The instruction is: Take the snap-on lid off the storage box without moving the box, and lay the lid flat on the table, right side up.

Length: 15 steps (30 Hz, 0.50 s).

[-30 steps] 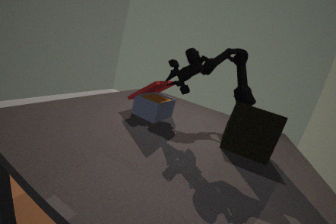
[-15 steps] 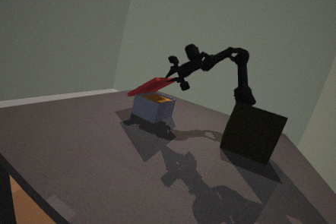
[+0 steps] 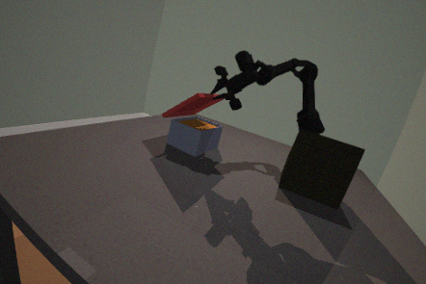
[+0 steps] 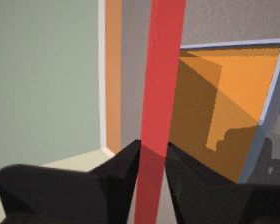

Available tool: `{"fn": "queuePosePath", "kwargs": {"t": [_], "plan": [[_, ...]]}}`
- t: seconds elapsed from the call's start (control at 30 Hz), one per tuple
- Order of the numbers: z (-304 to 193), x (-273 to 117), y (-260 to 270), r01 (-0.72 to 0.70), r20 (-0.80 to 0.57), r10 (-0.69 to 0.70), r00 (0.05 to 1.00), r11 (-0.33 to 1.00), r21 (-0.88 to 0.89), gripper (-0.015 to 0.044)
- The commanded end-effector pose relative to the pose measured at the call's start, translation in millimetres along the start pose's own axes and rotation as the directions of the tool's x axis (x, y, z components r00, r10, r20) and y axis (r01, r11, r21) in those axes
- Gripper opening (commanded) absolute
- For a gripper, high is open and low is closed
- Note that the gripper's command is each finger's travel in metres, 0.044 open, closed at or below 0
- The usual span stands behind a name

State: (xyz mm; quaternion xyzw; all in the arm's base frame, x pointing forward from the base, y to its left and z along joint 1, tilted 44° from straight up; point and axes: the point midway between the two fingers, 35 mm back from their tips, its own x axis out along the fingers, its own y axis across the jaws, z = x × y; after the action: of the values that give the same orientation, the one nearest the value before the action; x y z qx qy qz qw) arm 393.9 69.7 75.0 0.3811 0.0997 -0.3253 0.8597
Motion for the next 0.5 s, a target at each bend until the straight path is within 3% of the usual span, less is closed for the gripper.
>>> {"fn": "queuePosePath", "kwargs": {"t": [0.0,0.47], "plan": [[0.7,-5.2,10.3,-0.014,0.000,0.014,1.000,1.000,0.014,0.0000],[20.5,-4.6,0.8,-0.014,0.000,0.014,1.000,1.000,0.013,0.0000]]}}
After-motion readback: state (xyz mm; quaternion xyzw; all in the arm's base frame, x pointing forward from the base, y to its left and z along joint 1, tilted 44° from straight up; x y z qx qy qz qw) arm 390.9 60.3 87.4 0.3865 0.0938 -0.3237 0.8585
